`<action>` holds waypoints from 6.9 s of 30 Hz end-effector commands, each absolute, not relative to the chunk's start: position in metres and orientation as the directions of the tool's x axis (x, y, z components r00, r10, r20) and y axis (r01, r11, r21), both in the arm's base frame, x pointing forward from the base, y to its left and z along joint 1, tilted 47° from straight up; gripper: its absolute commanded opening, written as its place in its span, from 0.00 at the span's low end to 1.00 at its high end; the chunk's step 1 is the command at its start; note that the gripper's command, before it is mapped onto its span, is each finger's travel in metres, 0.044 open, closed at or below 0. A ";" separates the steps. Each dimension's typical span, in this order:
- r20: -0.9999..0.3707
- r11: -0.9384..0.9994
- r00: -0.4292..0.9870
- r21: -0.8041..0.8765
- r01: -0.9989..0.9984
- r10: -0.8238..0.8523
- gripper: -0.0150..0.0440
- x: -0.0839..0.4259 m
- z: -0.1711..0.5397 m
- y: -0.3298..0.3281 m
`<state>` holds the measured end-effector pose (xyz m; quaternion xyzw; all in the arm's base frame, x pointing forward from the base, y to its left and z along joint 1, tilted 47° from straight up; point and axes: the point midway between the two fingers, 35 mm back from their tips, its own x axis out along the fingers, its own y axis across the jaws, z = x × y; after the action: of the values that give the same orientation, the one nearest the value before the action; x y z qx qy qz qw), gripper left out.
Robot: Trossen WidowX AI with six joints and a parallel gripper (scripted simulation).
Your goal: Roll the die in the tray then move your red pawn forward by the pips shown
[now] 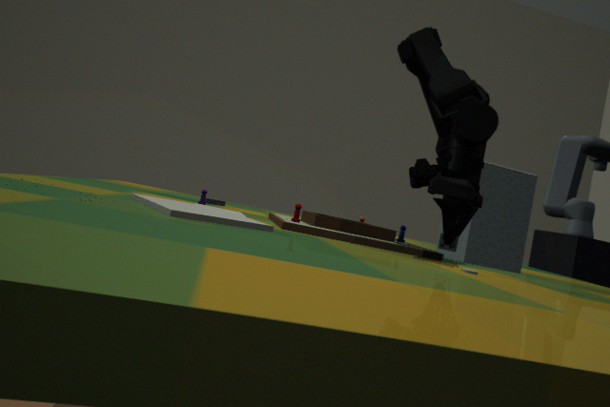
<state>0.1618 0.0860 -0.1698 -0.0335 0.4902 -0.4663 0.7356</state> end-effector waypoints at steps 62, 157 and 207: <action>-0.732 0.606 0.091 -0.620 -0.498 -0.675 0.25 0.239 -0.040 0.088; -0.995 -0.042 0.091 -0.093 -0.995 0.042 0.25 0.270 0.046 -0.001; -0.734 0.359 0.067 -0.407 -0.840 -0.676 0.69 0.299 0.015 0.023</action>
<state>0.2813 0.0180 0.0200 -0.6192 0.6581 0.1906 0.3838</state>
